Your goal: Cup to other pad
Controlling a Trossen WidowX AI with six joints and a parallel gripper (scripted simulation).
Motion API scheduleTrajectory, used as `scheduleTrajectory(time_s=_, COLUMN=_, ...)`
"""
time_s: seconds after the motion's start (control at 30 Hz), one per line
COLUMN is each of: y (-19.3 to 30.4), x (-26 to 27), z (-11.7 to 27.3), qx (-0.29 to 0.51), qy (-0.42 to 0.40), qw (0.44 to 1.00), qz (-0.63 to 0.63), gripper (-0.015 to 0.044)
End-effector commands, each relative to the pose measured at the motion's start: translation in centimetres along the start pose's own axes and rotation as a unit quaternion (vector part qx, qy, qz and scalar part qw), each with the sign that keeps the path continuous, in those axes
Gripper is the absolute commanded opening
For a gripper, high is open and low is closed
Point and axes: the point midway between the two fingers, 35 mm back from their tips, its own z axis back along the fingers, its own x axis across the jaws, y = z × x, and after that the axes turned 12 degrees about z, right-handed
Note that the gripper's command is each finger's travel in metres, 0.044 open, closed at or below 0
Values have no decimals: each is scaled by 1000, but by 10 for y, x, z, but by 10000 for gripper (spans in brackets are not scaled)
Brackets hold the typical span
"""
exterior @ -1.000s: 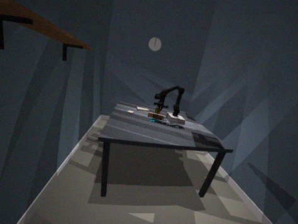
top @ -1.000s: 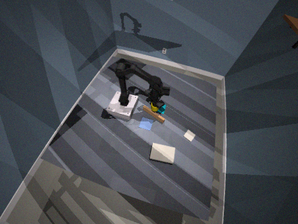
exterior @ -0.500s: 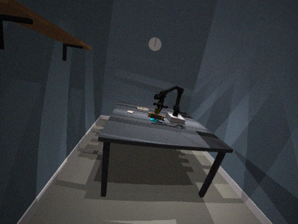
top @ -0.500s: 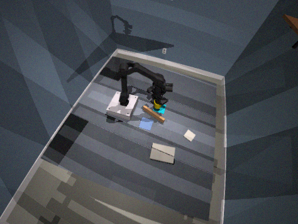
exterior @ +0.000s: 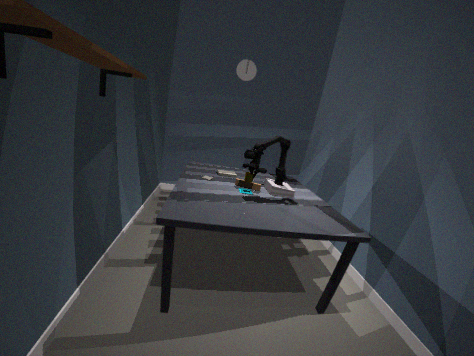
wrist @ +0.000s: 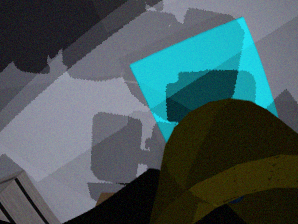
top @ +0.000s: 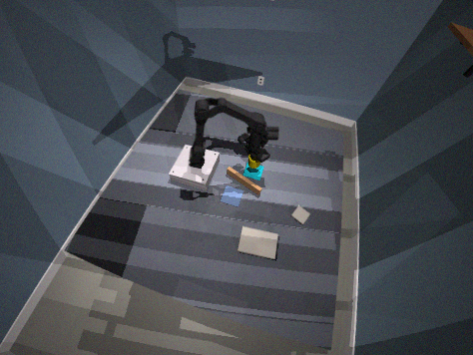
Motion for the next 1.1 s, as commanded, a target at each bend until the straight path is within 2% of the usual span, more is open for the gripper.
scheduleTrajectory(time_s=0.0, y=-11, x=-1, z=2, qx=-4, qy=1, qw=1000, qz=-1, gripper=0)
scheduleTrajectory(time_s=1.07, y=-12, x=-3, z=-44, qx=-4, qy=1, qw=1000, qz=-1, gripper=0)
